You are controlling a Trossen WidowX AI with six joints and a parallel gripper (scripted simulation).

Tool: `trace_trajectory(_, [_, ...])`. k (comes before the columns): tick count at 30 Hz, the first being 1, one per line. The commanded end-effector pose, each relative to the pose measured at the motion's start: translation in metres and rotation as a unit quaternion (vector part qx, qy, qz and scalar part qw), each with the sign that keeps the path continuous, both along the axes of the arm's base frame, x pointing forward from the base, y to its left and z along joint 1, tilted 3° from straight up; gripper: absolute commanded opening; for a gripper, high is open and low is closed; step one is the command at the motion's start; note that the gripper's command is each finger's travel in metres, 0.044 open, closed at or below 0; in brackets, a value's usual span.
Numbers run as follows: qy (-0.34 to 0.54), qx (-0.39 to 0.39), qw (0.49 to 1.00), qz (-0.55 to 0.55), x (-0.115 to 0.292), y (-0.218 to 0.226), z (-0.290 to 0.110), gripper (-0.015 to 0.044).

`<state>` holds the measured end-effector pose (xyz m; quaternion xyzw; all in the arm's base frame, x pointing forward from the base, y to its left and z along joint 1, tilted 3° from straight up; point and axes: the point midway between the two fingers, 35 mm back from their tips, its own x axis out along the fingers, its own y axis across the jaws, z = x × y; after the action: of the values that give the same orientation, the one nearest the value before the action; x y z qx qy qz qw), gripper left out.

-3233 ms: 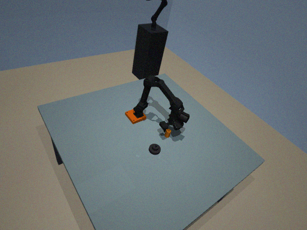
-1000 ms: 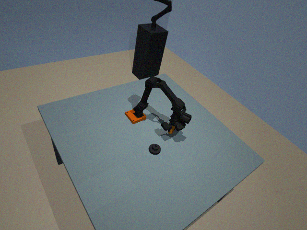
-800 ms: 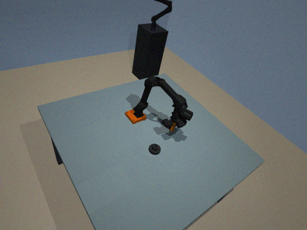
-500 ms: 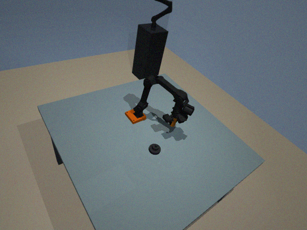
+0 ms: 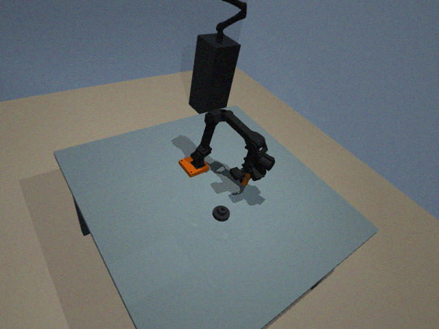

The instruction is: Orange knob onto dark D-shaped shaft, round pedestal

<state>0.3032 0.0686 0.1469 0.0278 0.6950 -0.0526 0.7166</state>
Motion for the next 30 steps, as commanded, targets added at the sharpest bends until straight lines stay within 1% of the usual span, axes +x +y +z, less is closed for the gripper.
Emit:
trace_trajectory(1, [0.002,-0.003,1.0,0.003,0.006,-0.01,-0.004,0.0])
trace_trajectory(30, [0.003,-0.007,1.0,0.0,0.032,-0.095,-0.025,0.0])
